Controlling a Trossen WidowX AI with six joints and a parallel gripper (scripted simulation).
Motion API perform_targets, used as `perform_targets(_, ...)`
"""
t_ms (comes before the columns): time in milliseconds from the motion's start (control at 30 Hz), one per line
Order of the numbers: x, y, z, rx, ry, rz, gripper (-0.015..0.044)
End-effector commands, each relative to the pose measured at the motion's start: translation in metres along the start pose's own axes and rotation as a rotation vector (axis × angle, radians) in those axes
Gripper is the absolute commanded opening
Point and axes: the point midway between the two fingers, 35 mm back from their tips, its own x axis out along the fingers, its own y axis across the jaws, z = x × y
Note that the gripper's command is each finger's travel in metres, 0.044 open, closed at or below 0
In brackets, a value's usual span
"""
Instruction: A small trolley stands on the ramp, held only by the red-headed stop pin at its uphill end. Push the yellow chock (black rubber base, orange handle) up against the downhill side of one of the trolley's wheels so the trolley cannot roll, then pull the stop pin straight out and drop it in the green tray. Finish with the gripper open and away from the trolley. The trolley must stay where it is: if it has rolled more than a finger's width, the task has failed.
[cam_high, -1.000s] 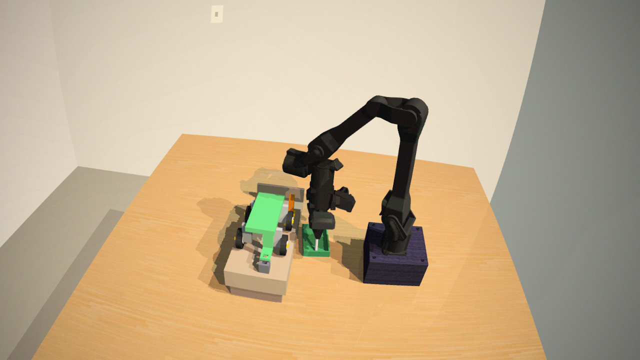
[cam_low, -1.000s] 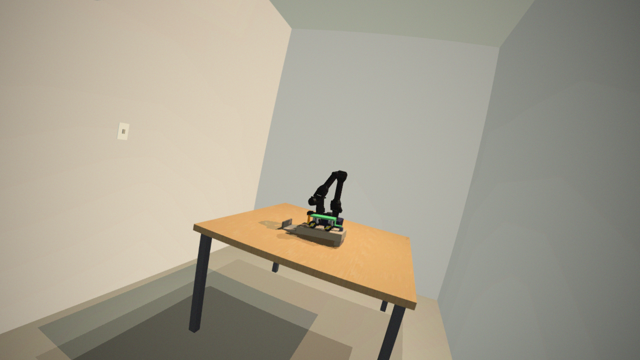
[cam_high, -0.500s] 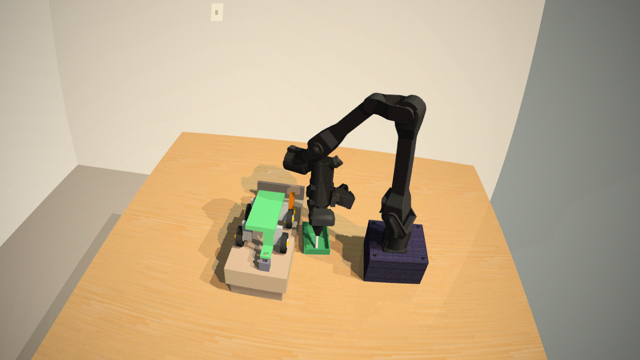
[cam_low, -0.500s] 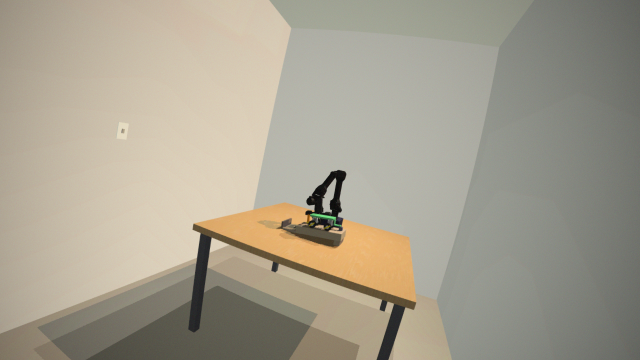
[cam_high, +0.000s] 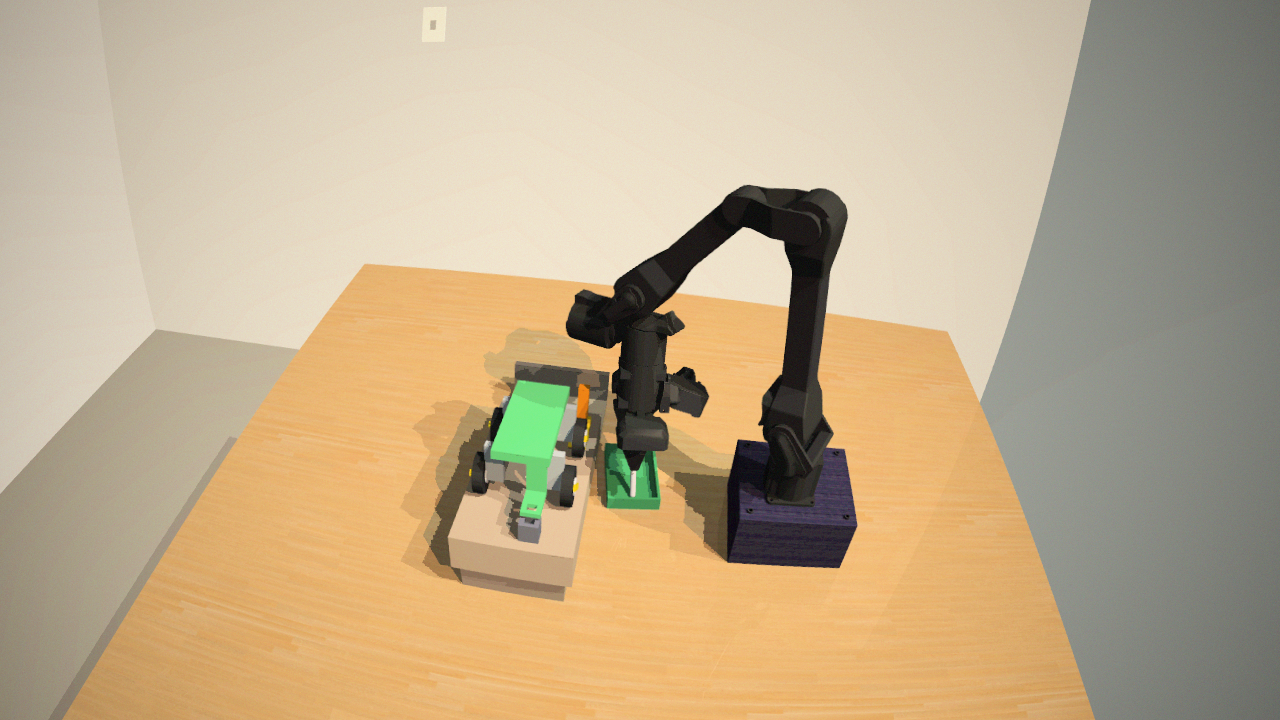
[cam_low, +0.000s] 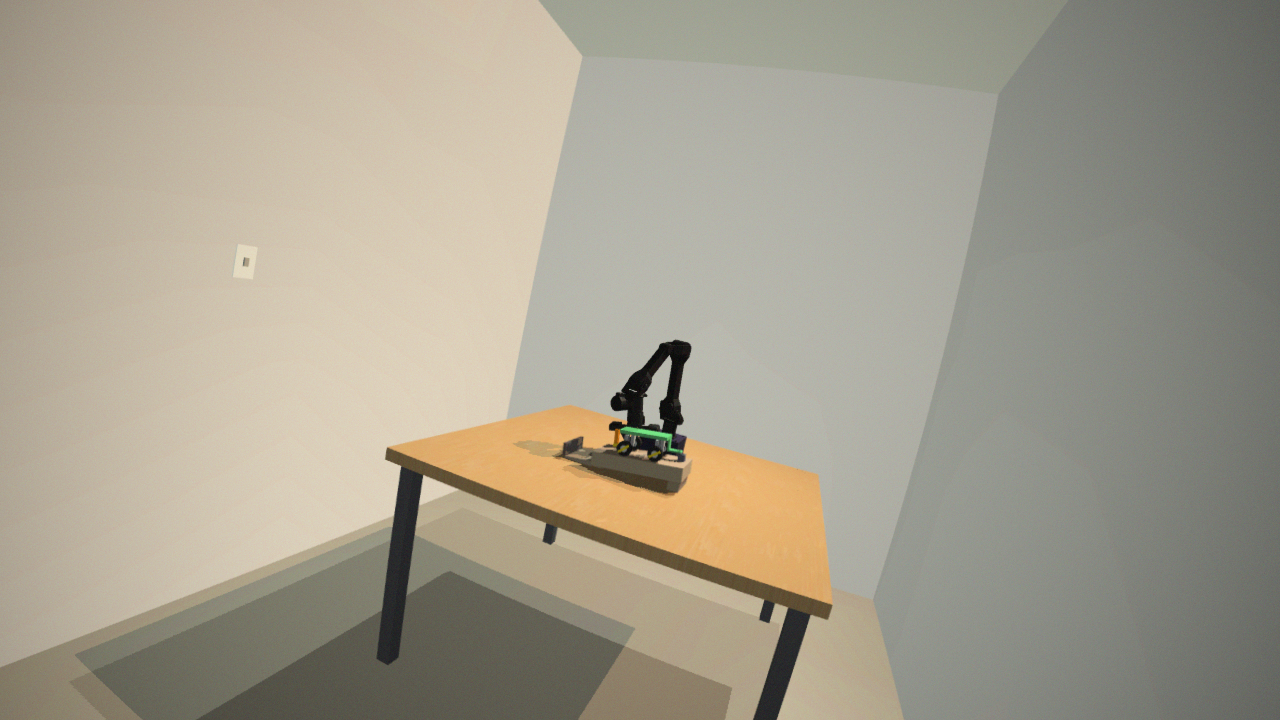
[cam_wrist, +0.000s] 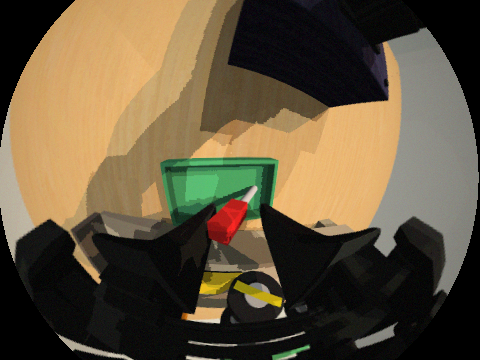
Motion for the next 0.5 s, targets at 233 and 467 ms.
perform_targets(233,0.0028,0.0056,-0.0001,-0.003,-0.003,0.002,0.019)
perform_targets(467,0.0042,0.0086,-0.0003,-0.003,-0.003,0.002,0.019)
